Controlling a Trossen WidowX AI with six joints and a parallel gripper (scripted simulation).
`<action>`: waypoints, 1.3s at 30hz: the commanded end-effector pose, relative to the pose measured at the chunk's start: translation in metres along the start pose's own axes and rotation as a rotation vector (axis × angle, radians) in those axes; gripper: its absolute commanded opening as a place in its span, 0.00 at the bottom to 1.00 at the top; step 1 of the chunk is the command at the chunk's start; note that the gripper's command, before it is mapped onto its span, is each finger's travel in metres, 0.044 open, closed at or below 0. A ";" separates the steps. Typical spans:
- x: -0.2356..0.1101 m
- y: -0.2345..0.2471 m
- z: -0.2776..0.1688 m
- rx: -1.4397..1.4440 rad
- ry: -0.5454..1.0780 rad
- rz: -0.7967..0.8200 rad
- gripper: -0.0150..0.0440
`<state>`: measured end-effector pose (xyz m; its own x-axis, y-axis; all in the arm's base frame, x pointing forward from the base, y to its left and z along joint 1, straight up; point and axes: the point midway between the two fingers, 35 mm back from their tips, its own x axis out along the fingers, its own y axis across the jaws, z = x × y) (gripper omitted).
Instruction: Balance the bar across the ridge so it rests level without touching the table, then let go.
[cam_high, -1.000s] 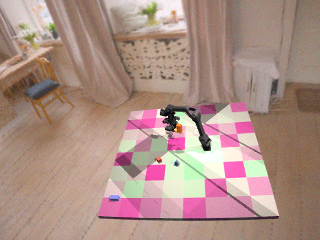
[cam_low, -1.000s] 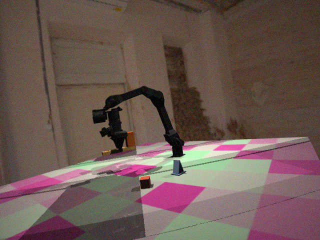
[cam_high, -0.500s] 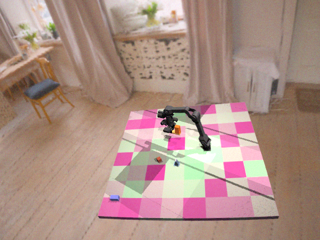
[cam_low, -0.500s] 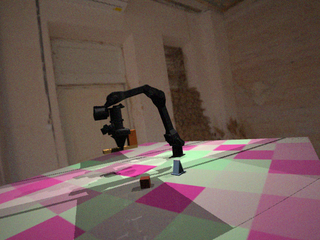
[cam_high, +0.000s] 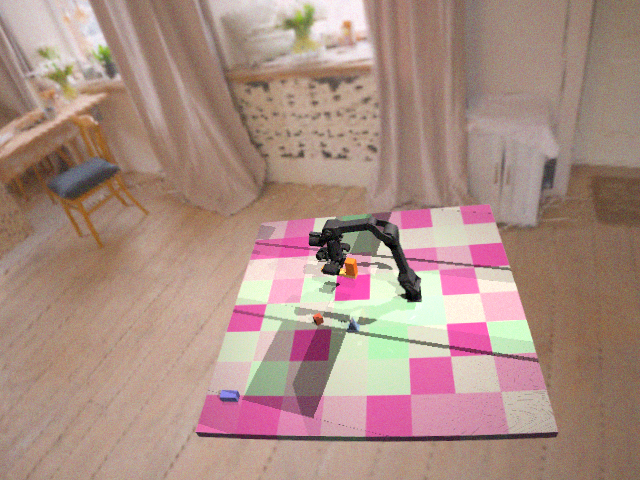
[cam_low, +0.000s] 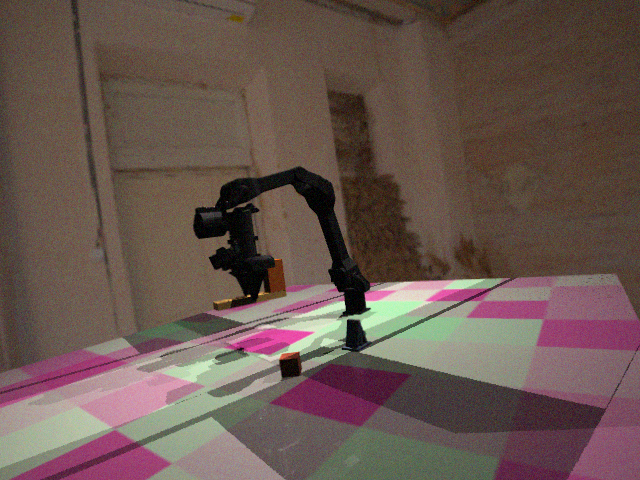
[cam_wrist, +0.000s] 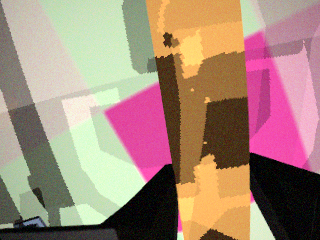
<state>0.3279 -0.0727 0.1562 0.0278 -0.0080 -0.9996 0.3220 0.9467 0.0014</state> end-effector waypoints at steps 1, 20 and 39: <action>-0.001 0.016 -0.003 -0.014 0.000 0.003 0.25; -0.002 0.088 -0.022 -0.094 0.001 0.010 0.25; -0.004 0.154 -0.057 -0.172 0.004 0.016 0.25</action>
<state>0.3269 0.0804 0.1581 0.0306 0.0057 -0.9995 0.1640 0.9864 0.0106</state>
